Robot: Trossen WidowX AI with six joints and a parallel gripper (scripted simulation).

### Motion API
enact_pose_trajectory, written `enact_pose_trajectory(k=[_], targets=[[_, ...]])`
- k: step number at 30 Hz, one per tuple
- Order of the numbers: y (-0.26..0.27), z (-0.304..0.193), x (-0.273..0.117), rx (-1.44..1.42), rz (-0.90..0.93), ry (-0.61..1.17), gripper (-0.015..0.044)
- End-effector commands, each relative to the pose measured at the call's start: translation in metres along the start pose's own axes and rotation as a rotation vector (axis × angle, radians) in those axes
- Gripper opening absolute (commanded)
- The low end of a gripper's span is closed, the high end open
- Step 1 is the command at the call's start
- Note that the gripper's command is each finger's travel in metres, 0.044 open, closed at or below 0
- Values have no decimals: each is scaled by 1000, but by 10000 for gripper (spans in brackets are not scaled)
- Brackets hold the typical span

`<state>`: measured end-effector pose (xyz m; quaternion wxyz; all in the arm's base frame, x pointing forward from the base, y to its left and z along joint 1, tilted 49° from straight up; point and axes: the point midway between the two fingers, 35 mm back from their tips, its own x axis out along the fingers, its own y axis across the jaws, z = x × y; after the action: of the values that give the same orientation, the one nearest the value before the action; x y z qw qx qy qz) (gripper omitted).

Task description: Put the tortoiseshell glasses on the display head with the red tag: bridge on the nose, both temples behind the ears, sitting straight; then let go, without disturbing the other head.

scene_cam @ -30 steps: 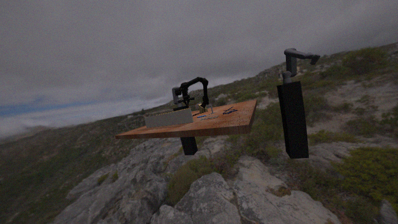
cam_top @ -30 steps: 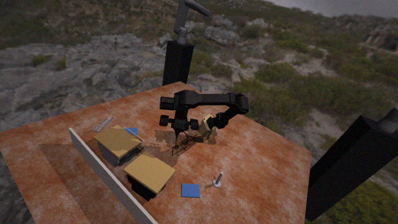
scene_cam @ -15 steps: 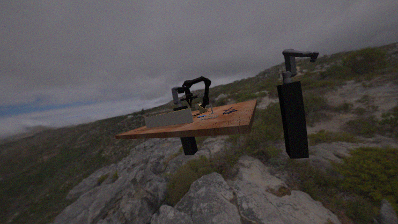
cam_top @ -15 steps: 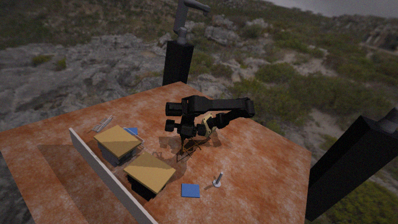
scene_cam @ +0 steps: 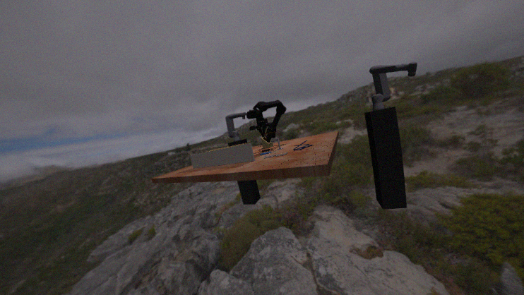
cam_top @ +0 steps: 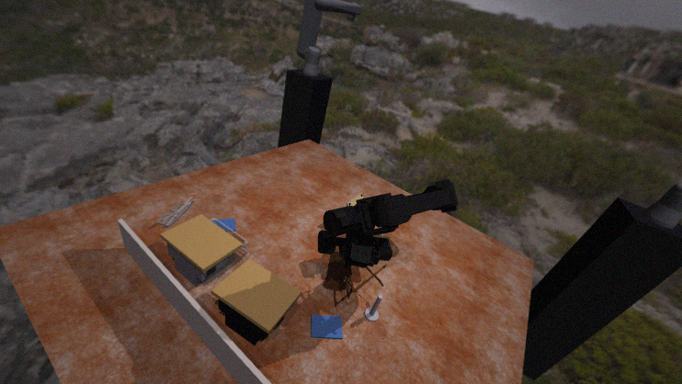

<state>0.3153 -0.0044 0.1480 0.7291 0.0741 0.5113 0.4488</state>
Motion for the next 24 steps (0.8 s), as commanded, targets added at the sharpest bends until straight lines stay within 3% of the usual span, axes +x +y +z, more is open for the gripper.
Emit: enact_pose_trajectory(k=[1,15,24], targets=[[39,21,-1,-6,10,-12,0],[51,26,0,-7,15,-14,0],[50,27,30,-7,13,-14,0]])
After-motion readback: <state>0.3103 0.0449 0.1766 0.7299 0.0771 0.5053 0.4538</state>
